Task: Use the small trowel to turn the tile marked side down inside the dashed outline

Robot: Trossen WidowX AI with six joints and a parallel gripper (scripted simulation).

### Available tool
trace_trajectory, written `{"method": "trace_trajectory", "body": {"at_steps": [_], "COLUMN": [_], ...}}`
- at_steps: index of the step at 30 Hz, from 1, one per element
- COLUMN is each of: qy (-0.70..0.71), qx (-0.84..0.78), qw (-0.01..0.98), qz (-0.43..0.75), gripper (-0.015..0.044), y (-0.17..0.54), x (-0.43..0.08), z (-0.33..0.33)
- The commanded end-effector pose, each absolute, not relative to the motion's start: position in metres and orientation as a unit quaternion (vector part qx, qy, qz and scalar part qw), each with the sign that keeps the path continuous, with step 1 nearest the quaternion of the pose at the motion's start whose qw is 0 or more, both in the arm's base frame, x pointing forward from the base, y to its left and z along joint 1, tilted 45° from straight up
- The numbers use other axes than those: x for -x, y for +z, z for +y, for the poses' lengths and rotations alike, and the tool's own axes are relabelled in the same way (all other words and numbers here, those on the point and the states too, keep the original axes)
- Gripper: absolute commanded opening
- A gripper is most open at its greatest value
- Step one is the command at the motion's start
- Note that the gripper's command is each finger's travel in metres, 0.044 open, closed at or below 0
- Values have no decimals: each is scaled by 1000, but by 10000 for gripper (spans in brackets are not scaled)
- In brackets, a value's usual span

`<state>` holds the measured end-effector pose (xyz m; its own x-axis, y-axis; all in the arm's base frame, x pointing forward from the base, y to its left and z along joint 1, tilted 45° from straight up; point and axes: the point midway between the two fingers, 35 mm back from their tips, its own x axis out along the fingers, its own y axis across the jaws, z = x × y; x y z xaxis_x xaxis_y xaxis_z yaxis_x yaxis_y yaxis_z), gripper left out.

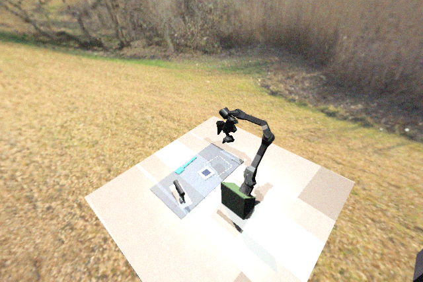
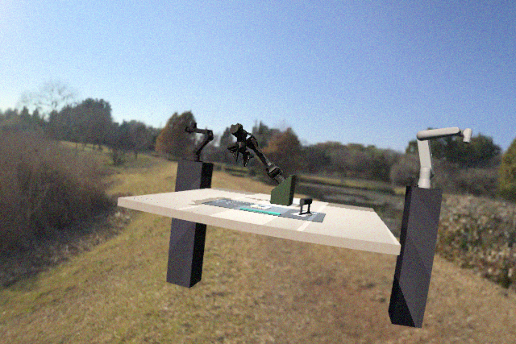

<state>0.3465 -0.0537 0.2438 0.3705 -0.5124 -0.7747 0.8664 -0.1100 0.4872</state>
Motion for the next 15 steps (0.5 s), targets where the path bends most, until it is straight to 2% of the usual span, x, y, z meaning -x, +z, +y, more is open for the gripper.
{"method": "trace_trajectory", "body": {"at_steps": [1, 11, 15], "qy": [-534, -534, -534], "qx": [-519, -519, -519], "qw": [645, 645, 645], "qz": [170, 171, 171], "gripper": [374, 111, 100], "y": [244, 244, 244], "x": [-347, -346, -346], "z": [-54, -54, -54]}}
